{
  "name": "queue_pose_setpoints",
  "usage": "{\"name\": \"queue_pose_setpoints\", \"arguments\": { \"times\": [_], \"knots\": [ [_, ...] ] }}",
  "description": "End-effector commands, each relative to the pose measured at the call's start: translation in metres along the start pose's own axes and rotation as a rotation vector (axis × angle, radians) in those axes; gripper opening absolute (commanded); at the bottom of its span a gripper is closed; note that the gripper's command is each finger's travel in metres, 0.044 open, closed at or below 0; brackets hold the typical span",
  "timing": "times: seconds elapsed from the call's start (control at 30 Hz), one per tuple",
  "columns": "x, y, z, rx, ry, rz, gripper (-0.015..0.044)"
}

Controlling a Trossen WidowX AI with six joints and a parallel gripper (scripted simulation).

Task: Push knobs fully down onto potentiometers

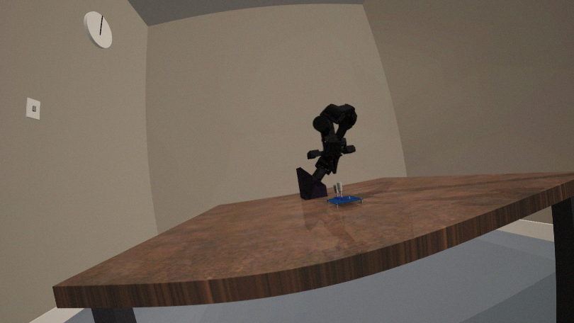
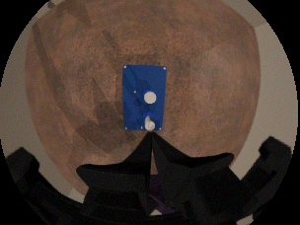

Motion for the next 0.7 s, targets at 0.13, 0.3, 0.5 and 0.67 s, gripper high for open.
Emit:
{"name": "queue_pose_setpoints", "arguments": {
  "times": [0.13,0.3,0.5,0.67],
  "knots": [
    [-0.007,-0.004,-0.018,0.007,0.021,0.002,0.0],
    [-0.007,-0.004,-0.02,0.007,0.021,0.002,0.0],
    [-0.007,-0.004,-0.029,0.007,0.021,0.003,0.0],
    [-0.007,-0.004,-0.037,0.008,0.021,0.003,0.0]
  ]
}}
Point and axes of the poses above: the point midway between the two fingers, 35 mm back from their tips, its own z axis back along the fingers, its own y axis across the jaws, x = y × z, the point moved 4 cm from there along z, back along the fingers, and after that the axes turned 10 degrees about -z, right-handed, at the moved point
